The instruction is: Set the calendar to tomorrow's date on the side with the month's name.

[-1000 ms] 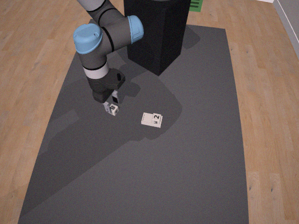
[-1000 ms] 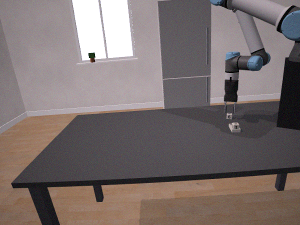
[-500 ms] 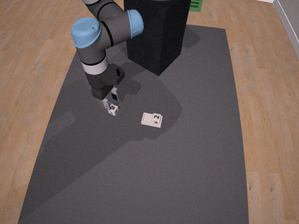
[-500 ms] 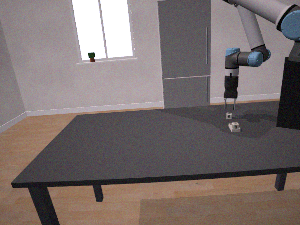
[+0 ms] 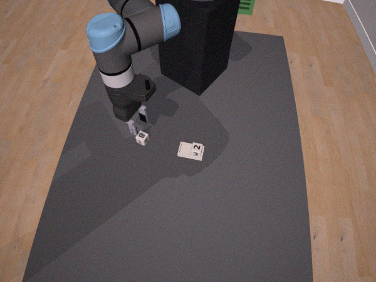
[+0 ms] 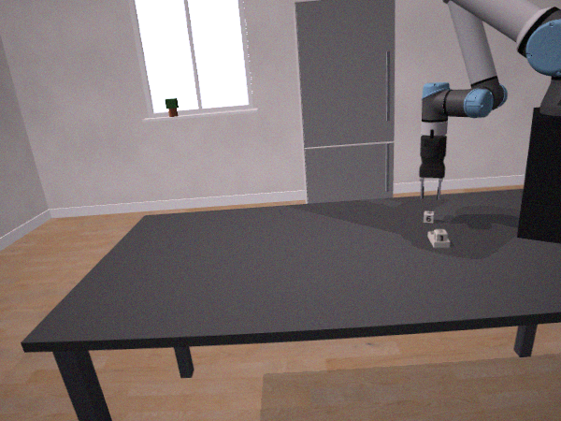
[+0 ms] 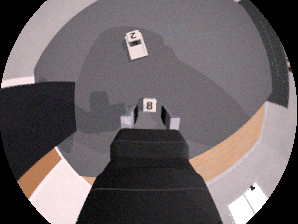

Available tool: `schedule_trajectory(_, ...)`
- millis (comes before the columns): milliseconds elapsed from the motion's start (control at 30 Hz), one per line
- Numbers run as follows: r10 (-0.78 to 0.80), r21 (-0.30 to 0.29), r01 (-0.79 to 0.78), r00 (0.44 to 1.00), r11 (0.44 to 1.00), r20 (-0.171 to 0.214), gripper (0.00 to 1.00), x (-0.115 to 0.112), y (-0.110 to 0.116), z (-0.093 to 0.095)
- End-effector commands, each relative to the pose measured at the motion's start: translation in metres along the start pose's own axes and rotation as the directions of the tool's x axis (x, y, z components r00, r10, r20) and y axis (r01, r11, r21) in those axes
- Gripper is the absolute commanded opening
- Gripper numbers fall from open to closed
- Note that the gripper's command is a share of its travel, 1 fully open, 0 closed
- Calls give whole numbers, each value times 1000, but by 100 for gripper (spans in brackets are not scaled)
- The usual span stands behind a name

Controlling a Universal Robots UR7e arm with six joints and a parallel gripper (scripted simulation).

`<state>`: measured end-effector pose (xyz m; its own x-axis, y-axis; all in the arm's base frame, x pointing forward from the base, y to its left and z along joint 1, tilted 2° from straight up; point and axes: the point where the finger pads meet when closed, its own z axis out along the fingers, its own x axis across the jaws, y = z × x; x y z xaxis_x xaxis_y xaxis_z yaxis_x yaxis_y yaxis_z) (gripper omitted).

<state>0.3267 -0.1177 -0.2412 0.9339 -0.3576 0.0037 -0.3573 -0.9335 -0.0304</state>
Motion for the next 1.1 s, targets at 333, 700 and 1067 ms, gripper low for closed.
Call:
schedule_trajectory(333, -1, -129, 3, 1000, 992, 13, 87, -2, -1, 2)
schedule_trajectory(700, 0, -252, 0, 1000, 968, 1, 87, 0, -3, 0)
schedule_trajectory(1067, 1, -270, 0, 1000, 963, 2, 87, 0, -3, 1)
